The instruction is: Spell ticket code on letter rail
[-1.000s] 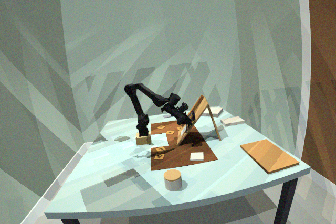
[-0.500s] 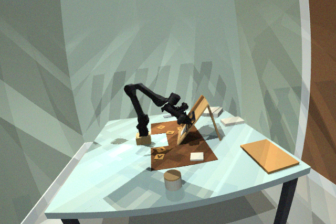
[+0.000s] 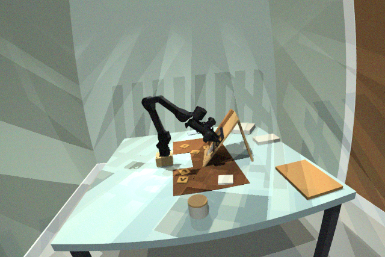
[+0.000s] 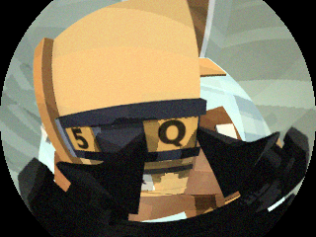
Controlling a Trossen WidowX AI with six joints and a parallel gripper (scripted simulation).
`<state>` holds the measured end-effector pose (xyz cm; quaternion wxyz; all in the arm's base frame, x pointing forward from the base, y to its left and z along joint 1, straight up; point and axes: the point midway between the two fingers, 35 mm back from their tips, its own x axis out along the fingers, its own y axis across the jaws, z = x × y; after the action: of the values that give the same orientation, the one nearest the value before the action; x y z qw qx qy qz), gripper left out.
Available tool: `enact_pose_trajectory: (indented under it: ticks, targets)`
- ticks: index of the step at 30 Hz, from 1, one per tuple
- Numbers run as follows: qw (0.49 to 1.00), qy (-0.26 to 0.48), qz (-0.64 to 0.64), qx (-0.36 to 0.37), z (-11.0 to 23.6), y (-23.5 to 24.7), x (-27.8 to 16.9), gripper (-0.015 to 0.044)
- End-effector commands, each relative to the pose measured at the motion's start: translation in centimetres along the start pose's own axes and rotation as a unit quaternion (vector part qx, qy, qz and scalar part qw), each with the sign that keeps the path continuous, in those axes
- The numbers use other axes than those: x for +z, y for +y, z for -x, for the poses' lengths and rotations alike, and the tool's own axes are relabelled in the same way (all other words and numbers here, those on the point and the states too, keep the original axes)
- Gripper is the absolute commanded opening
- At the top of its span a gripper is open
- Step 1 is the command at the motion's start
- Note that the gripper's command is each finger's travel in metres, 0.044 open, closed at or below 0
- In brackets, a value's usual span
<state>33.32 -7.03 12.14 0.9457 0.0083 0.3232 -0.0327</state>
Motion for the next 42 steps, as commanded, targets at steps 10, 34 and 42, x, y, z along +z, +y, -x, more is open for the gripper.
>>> enact_pose_trajectory:
  ticks: [10, 34, 42]
  targets:
    - [1.0, 0.0, -0.002, -0.001, 0.0, 0.8, 0.0, 0.0]
    - [1.0, 0.0, -0.003, 0.0, 0.0, 2.0, 0.0, 0.0]
    - [1.0, 0.0, -0.003, 0.0, 0.0, 2.5, 0.0, 0.0]
